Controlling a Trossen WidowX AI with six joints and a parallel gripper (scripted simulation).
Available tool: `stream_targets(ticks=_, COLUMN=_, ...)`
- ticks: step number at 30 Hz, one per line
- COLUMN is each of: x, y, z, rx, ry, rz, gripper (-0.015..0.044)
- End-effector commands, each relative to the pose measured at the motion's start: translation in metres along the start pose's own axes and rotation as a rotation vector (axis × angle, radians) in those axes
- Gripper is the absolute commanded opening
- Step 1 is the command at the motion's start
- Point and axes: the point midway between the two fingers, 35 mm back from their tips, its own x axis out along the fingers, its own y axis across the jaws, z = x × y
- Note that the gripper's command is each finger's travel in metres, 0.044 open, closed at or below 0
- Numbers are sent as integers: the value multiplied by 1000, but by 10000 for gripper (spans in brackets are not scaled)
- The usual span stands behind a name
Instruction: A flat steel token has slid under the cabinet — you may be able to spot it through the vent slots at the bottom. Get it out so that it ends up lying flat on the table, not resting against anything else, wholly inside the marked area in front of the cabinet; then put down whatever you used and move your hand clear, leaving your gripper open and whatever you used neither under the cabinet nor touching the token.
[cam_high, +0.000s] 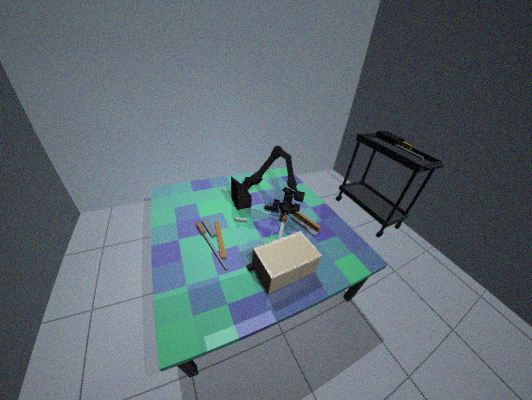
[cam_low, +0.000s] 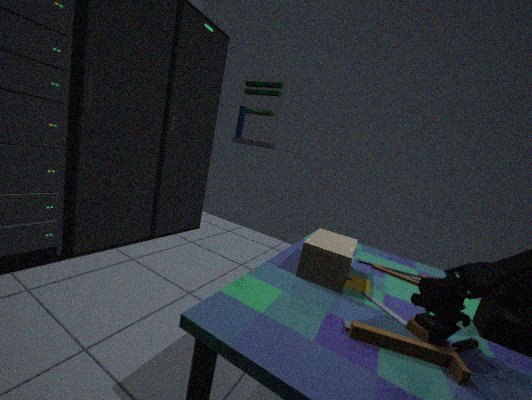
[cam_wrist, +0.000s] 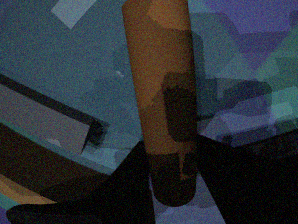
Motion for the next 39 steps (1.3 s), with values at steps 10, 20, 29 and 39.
stream_targets(ticks=10, x=-3, y=17, z=-12, rx=-1, ry=-1, rz=12, gripper=0)
stream_targets(ticks=20, x=-3, y=27, z=-20, rx=-1, ry=-1, rz=13, gripper=0)
stream_targets(ticks=29, x=-3, y=31, z=-20, rx=-1, ry=-1, rz=13, gripper=0)
stream_targets(ticks=39, x=-3, y=30, z=-7, rx=-1, ry=-2, rz=12, gripper=0)
